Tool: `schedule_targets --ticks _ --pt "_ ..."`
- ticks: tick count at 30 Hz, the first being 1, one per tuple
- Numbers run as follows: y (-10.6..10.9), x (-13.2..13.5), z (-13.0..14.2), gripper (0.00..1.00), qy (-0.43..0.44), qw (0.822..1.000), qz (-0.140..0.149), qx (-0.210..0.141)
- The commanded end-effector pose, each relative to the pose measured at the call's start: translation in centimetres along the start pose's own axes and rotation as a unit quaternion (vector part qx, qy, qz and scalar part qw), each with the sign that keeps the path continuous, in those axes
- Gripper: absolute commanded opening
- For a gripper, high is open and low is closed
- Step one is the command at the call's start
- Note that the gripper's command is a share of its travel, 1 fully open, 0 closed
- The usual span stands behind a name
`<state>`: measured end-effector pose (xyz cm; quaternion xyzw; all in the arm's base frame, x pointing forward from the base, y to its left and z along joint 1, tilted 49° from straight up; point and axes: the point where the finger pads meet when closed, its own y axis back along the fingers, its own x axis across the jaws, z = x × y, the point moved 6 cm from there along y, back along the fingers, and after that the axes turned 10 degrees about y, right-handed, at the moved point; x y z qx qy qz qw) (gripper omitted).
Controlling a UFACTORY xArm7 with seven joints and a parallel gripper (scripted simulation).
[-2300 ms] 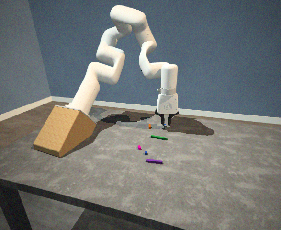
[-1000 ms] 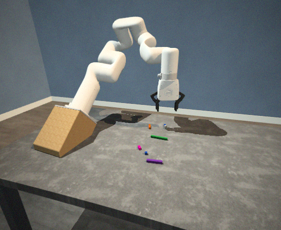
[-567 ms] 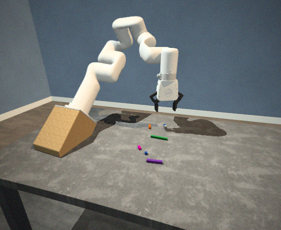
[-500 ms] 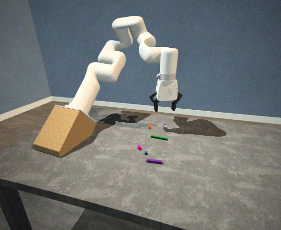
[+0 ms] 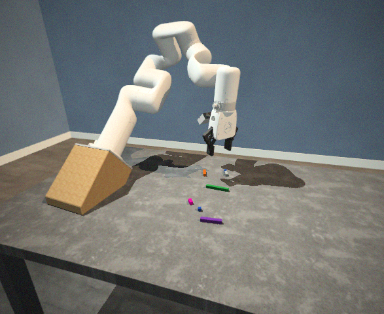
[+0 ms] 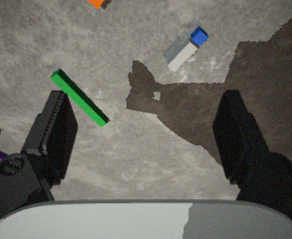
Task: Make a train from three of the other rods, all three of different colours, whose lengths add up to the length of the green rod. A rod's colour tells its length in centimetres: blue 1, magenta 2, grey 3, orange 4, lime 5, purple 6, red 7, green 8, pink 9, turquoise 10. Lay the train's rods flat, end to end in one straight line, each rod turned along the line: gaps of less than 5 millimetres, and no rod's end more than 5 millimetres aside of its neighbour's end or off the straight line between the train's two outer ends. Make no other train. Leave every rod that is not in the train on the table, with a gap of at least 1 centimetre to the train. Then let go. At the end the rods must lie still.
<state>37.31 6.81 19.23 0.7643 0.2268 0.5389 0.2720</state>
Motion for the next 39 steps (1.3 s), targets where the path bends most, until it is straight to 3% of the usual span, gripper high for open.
schedule_targets --ticks 1,9,10,16,24,26,27,31,39 --pt "0.0 -0.5 -0.4 1.00 0.083 0.997 0.001 -0.004" --pt "-0.2 -1.0 -0.9 1.00 0.184 0.983 0.000 0.000" --pt "-0.3 -1.3 -1.2 1.00 0.232 0.973 0.000 0.002" --pt "-0.5 -1.6 -1.6 1.00 0.314 0.950 -0.001 0.004" --pt "-0.9 -2.1 -2.3 1.00 0.440 0.898 -0.001 0.005" --pt "-0.9 -2.1 -2.3 1.00 0.440 0.898 -0.001 0.005" --pt "-1.0 -2.2 -2.5 1.00 0.483 0.876 -0.001 0.005" --pt "-1.1 -2.3 -2.7 1.00 0.526 0.850 -0.001 0.005" --pt "-1.4 -2.6 -3.3 1.00 0.637 0.771 -0.002 0.002"
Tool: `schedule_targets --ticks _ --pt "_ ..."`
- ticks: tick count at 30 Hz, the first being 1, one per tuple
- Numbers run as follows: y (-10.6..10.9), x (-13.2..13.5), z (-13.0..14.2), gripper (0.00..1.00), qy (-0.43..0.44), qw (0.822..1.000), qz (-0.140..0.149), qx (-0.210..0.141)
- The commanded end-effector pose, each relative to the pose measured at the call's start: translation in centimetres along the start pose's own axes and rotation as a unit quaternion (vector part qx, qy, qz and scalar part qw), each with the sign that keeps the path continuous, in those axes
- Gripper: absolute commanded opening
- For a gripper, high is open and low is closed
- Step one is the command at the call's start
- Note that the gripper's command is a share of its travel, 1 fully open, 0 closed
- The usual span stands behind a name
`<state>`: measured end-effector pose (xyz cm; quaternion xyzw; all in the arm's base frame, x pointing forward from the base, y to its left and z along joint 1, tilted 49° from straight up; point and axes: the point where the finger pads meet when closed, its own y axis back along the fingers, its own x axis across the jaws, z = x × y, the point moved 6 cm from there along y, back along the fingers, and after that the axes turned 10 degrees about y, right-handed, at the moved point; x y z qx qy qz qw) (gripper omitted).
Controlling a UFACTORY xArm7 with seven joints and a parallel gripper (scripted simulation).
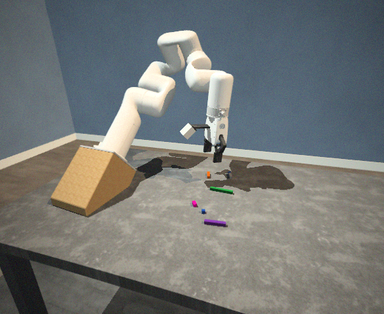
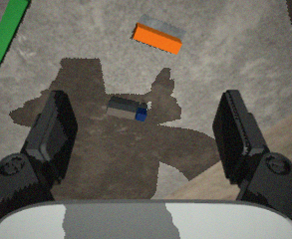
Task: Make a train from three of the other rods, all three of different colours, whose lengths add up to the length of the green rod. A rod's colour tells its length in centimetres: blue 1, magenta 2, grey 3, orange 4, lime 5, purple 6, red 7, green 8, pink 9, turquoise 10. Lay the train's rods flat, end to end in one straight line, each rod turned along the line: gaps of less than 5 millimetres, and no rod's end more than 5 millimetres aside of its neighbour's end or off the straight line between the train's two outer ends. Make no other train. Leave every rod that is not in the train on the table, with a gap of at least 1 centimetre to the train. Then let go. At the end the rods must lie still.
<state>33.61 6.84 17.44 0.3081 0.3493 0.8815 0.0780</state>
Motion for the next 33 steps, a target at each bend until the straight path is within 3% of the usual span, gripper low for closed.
schedule_targets --ticks 1,4,5,9,19,21,23,33 --pt "-0.1 0.3 -0.3 1.00 0.083 0.997 -0.009 -0.006" --pt "-0.1 0.3 -0.3 1.00 0.100 0.995 -0.010 -0.007" --pt "-0.2 0.5 -0.4 1.00 0.148 0.989 -0.012 -0.007" --pt "-0.4 0.7 -0.5 1.00 0.198 0.980 -0.015 -0.007" --pt "-0.7 1.3 -0.6 1.00 0.361 0.932 -0.026 -0.008" --pt "-0.7 1.3 -0.6 1.00 0.361 0.932 -0.026 -0.008" --pt "-0.8 1.5 -0.7 1.00 0.416 0.909 -0.032 -0.008" --pt "-1.1 2.1 -0.6 1.00 0.543 0.839 -0.047 -0.006"
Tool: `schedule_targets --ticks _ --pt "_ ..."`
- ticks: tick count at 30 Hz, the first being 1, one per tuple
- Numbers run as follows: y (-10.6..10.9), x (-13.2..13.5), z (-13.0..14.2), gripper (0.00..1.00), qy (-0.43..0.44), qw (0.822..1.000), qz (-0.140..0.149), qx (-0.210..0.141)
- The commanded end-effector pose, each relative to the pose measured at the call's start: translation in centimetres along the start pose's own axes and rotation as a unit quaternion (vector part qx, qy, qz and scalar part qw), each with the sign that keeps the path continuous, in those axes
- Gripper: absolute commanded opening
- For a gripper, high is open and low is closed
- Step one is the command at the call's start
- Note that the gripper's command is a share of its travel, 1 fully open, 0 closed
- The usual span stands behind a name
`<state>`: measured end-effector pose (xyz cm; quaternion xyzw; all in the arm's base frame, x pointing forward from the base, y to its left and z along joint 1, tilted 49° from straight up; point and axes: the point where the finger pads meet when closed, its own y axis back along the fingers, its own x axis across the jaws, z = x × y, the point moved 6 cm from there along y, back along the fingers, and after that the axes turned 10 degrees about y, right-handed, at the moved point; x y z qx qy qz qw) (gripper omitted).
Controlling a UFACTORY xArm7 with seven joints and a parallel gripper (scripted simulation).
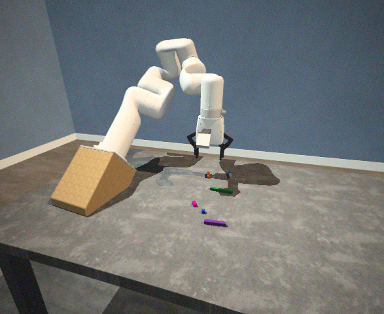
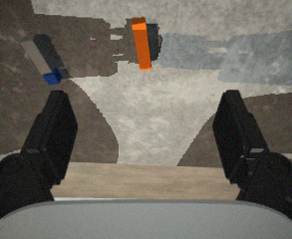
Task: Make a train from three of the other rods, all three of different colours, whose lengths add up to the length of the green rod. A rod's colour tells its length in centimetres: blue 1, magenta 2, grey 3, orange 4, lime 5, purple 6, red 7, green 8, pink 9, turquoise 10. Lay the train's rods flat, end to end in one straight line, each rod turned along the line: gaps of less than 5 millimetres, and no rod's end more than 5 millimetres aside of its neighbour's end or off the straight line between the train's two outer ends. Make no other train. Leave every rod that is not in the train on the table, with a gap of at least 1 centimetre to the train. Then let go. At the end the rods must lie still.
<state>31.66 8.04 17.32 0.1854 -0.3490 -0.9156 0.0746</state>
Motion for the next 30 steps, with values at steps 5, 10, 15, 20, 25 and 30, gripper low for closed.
schedule_targets --ticks 5,10,15,20,25,30 --pt "0.02 0.10 0.17 1.00 0.065 0.998 -0.013 0.003" --pt "0.02 0.10 0.17 0.24 0.066 0.998 -0.013 0.003" --pt "0.02 0.10 0.17 0.24 0.066 0.998 -0.013 0.003" --pt "0.02 0.10 0.17 0.24 0.066 0.998 -0.013 0.003" --pt "0.02 0.10 0.17 0.24 0.066 0.998 -0.013 0.003" --pt "0.02 0.10 0.17 0.24 0.066 0.998 -0.013 0.003"
